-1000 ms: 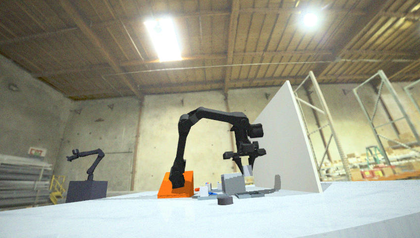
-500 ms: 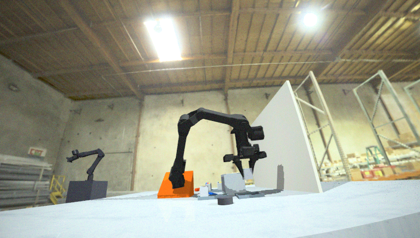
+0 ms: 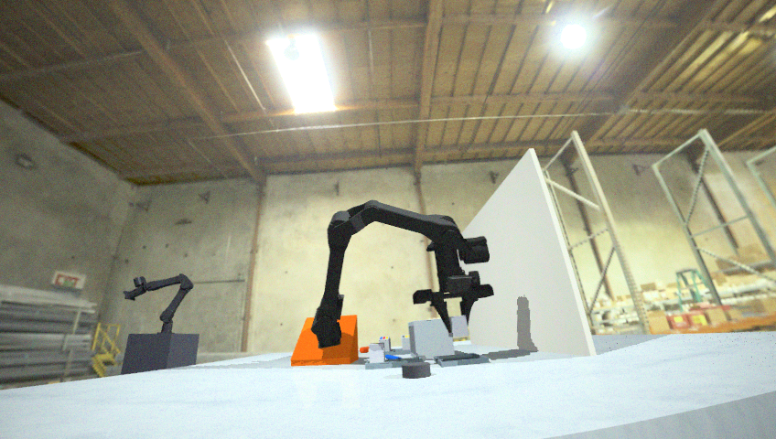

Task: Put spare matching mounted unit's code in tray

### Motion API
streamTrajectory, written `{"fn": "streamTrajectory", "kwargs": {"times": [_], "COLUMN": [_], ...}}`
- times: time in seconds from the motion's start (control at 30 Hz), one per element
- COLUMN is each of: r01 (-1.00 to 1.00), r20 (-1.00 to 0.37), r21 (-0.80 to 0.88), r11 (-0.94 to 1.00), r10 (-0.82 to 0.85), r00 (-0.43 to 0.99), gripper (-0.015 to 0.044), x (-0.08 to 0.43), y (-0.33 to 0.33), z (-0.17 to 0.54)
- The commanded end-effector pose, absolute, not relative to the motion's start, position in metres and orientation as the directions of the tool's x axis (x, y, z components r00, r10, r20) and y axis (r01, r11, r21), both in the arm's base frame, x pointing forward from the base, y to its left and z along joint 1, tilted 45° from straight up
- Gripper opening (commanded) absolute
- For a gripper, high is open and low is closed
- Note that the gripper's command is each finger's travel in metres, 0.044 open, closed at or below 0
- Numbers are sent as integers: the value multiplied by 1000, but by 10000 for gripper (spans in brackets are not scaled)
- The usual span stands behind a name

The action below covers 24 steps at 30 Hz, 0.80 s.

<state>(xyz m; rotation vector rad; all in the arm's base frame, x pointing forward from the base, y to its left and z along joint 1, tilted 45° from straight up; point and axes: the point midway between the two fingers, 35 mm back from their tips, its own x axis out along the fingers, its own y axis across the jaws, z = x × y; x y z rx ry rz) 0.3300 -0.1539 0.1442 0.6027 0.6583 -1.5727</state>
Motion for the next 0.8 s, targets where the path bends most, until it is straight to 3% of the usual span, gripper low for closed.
{"fn": "streamTrajectory", "kwargs": {"times": [0.0, 0.77], "r01": [995, 995], "r20": [-708, -706], "r21": [-71, -74], "r11": [-69, -73], "r10": [-699, -701], "r00": [-99, -104], "gripper": [0, 0], "x": [329, 325], "y": [-156, -170], "z": [142, 130]}}
